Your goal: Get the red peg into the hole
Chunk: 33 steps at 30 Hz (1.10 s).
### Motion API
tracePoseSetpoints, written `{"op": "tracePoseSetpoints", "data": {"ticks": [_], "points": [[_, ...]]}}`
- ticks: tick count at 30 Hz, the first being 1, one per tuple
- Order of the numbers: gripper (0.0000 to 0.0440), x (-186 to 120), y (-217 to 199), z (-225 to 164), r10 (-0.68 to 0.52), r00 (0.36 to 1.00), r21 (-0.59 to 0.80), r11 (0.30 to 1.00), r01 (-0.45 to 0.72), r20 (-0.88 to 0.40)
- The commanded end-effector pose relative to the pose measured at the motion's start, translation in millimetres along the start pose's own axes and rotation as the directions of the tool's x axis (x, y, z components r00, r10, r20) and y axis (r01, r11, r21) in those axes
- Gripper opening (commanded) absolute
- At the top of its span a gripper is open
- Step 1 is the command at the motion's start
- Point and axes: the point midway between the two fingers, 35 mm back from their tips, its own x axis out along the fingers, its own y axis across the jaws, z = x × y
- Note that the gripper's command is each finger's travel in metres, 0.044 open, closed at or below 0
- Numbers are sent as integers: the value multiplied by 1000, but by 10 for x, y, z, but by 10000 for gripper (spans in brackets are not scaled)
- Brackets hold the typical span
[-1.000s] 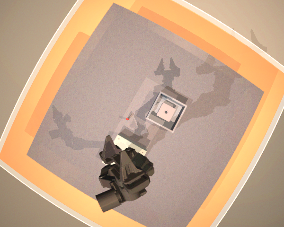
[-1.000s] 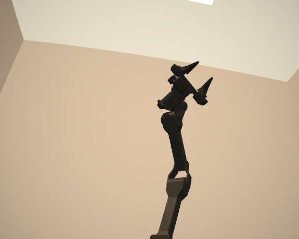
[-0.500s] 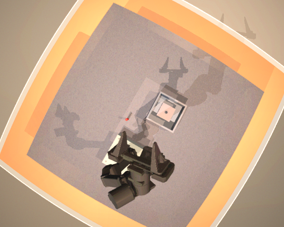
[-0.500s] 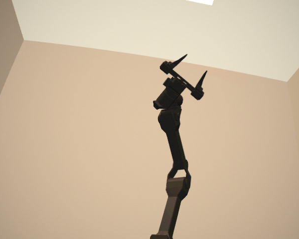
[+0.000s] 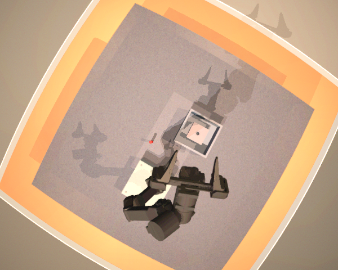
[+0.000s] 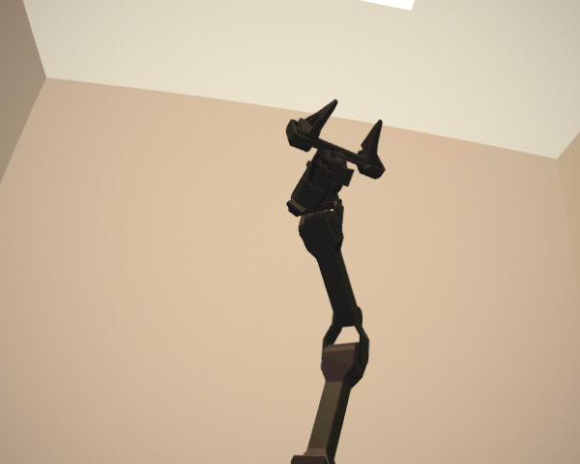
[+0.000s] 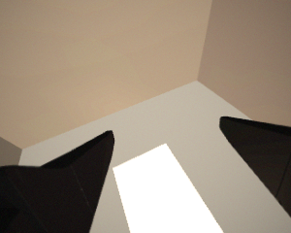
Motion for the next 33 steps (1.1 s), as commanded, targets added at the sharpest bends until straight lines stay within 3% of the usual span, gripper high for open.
{"op": "tracePoseSetpoints", "data": {"ticks": [1,8,16,24,33], "points": [[440,22,158,107,42,999,101,994,-43,18],[440,26,418,328,123,990,316,939,-137,63],[440,-1,694,610,210,969,534,809,-247,129],[440,-61,940,919,289,934,706,617,-348,208],[440,-170,1171,1294,363,879,831,346,-436,310]]}}
